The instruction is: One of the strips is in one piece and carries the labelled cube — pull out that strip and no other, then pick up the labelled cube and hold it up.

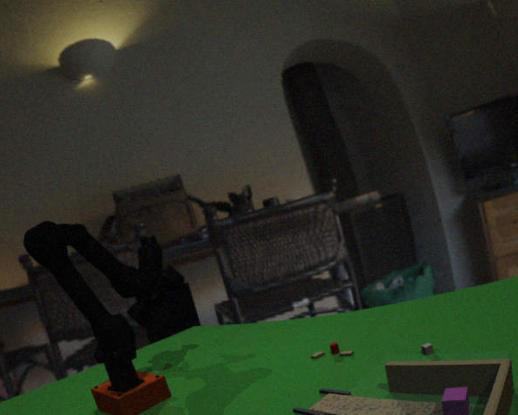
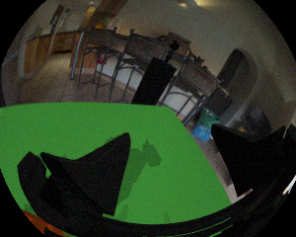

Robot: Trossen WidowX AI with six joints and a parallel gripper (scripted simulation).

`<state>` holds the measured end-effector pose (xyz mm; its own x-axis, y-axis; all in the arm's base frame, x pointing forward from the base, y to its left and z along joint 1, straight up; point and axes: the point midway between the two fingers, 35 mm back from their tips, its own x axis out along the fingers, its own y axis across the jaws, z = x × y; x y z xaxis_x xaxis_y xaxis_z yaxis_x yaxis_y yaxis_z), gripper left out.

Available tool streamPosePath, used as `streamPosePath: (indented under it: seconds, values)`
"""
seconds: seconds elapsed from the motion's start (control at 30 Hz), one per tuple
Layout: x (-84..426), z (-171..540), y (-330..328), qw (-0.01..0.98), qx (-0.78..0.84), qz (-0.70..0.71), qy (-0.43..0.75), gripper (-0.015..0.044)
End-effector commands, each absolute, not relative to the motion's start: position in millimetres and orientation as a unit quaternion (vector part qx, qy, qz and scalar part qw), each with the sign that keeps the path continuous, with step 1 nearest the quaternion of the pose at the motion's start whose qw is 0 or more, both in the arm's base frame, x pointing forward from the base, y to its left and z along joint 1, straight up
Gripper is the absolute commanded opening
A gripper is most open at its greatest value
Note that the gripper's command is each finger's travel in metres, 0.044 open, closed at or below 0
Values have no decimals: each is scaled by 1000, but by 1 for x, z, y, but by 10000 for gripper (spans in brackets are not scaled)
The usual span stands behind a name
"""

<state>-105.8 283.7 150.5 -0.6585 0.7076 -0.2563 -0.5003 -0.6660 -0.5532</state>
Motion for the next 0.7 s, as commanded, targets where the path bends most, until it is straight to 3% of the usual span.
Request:
streamPosePath:
  seconds: [0.0, 0.33, 0.67]
  values:
    - [-38, 154, 307, 463, -258, 834, -153, 400]
    - [132, 159, 289, 715, -262, 648, 21, 400]
    - [268, 165, 180, 892, -175, 375, 182, 400]
